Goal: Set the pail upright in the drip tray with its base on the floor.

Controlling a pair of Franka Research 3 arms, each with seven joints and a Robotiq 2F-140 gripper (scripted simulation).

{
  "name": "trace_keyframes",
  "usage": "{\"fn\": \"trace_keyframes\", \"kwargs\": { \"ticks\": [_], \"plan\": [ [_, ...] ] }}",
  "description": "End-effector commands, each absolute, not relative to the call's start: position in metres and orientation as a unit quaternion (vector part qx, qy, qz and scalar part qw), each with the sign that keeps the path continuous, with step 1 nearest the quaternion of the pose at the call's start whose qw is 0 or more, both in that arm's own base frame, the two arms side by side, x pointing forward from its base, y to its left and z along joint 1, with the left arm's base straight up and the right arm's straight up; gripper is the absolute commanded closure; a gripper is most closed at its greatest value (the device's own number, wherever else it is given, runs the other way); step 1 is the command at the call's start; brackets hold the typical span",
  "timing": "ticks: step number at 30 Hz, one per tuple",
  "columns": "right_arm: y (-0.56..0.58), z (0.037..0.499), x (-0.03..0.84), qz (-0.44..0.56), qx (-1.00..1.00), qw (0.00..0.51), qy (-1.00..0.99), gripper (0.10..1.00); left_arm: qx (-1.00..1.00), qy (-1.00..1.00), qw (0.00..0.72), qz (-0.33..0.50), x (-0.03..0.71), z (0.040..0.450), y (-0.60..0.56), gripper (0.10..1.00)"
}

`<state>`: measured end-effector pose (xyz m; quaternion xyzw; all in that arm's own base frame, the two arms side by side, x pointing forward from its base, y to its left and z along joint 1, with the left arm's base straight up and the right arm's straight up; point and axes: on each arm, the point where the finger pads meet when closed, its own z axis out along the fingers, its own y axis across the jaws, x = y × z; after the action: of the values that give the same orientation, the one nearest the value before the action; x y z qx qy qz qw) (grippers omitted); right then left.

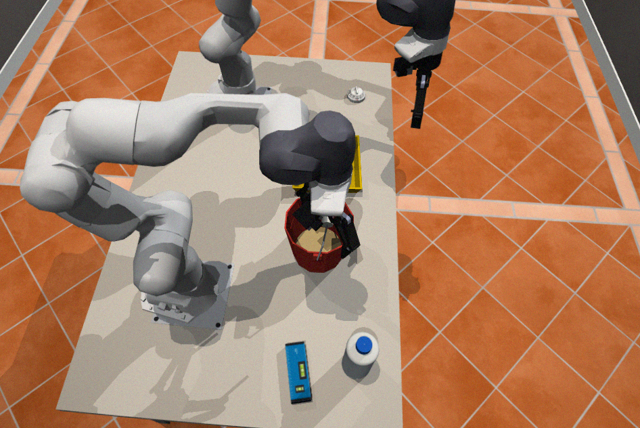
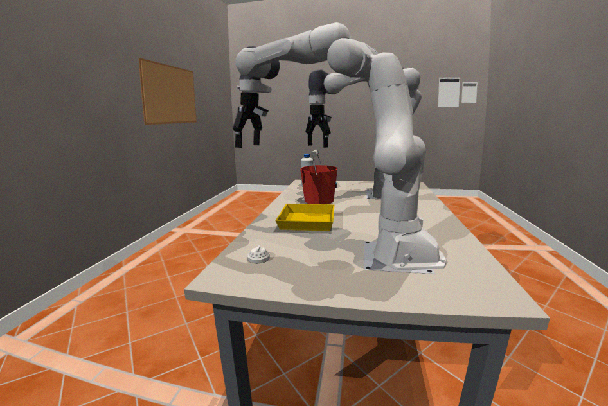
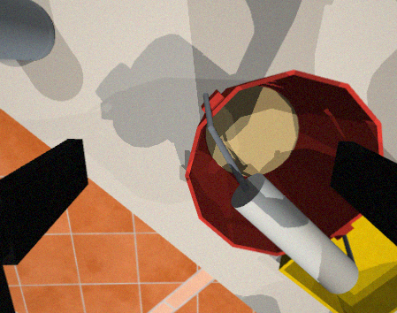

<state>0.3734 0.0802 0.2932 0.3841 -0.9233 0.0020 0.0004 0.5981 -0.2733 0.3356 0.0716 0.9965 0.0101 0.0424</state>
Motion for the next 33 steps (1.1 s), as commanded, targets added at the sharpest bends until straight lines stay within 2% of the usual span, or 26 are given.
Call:
{"fn": "trace_keyframes", "kwargs": {
  "ticks": [1, 8, 33],
  "plan": [
    [0.086, 0.296, 0.373, 0.001, 0.448, 0.004, -0.894, 0.098, -0.010, 0.999, 0.039, 0.009, 0.609, 0.338, -0.237, 0.098],
    [0.100, 0.303, 0.374, 0.001, 0.496, 0.004, -0.868, 0.098, -0.116, 0.993, 0.037, 0.009, 0.626, 0.342, -0.170, 0.098],
    [0.141, 0.322, 0.375, 0.000, 0.628, 0.002, -0.778, 0.098, -0.268, 0.963, 0.034, 0.009, 0.637, 0.349, -0.071, 0.098]
  ]
}}
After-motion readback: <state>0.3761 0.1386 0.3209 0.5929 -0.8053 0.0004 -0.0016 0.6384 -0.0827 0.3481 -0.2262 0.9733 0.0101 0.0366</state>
